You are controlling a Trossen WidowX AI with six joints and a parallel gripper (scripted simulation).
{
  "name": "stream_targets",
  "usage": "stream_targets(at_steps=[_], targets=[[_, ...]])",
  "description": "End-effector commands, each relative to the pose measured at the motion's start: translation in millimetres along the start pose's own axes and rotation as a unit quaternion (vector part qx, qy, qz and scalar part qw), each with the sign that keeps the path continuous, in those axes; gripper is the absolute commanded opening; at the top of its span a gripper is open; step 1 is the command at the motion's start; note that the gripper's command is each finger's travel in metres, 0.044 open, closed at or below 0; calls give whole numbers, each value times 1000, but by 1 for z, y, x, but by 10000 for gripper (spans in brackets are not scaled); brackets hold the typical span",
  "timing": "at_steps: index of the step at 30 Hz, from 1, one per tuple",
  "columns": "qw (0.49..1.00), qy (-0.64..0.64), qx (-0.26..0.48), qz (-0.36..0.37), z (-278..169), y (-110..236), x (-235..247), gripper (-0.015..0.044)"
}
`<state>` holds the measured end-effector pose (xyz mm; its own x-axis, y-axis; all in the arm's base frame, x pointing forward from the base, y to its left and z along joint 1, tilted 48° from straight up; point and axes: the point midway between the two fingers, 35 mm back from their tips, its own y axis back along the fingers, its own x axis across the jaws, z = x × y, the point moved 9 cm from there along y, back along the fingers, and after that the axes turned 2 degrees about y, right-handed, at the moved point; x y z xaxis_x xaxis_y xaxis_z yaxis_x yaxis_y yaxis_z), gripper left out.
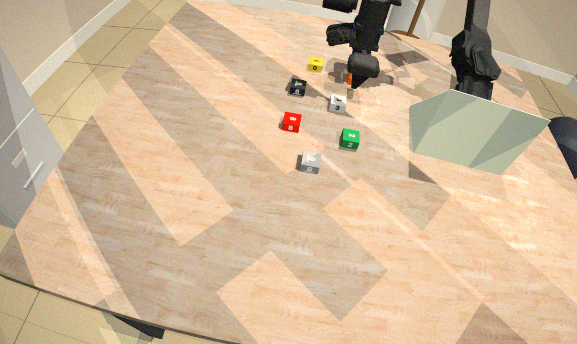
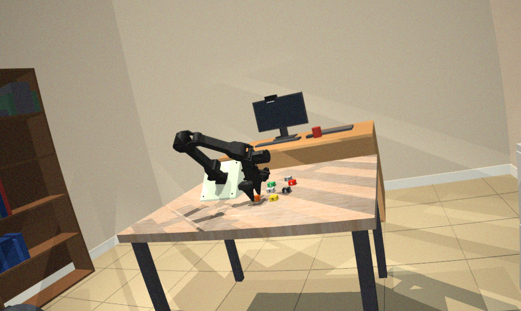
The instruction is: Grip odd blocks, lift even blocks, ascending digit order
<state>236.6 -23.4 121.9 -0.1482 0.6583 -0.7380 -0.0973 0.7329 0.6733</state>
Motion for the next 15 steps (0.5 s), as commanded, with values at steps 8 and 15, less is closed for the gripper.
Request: stream_targets(at_steps=[8,15], targets=[[1000,3,0,-1,0,36,0,400],[1000,3,0,3,3,97,1,242]])
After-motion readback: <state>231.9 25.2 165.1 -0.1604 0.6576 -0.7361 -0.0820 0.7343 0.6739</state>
